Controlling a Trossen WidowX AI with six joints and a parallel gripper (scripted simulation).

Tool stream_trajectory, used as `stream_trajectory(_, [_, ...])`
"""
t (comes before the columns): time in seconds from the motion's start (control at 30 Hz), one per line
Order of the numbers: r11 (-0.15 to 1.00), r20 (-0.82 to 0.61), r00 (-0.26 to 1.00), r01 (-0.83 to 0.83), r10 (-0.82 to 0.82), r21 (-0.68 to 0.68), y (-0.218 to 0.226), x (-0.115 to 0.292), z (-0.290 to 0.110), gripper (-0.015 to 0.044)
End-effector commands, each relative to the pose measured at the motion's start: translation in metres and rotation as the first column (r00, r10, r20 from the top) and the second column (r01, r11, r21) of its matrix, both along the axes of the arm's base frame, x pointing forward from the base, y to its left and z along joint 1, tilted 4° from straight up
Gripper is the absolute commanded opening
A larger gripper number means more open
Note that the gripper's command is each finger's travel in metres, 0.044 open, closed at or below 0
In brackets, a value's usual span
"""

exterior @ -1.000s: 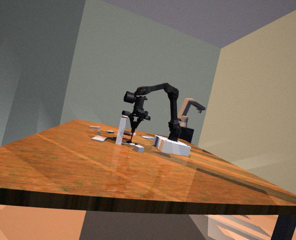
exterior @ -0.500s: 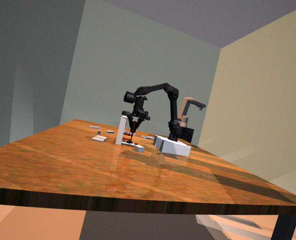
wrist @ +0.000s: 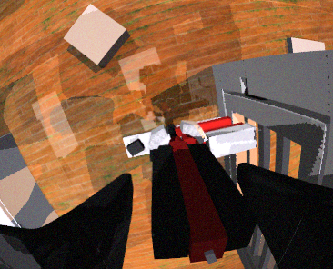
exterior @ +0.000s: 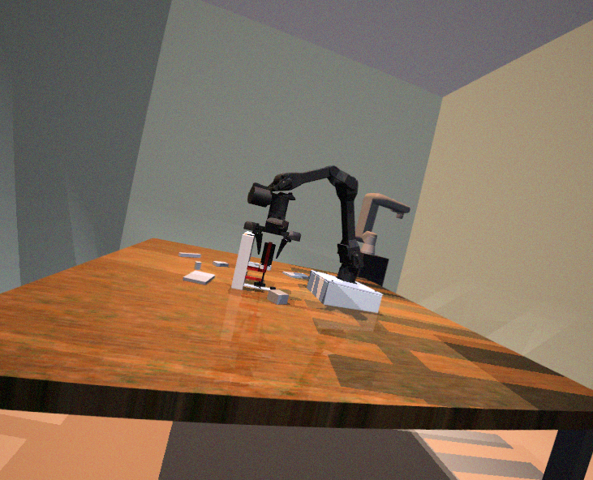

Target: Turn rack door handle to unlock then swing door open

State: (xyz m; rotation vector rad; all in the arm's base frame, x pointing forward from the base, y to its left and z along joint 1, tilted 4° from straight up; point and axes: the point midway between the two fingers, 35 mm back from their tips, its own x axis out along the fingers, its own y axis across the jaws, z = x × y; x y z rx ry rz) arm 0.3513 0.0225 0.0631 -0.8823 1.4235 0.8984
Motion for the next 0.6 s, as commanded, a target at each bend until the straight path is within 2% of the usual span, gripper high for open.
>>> stream_trajectory(0.0, [0.984, 0.001, 0.985, 0.175, -0.175, -0.010, -0.0005, -0.0002, -0.0009, 0.0286])
stream_trajectory(0.27, [0.840, 0.013, 0.841, 0.541, -0.541, -0.023, -0.0005, -0.0002, -0.0009, 0.0286])
stream_trajectory(0.57, [0.525, 0.031, 0.525, 0.851, -0.850, -0.030, -0.0005, -0.0002, -0.0009, 0.0286])
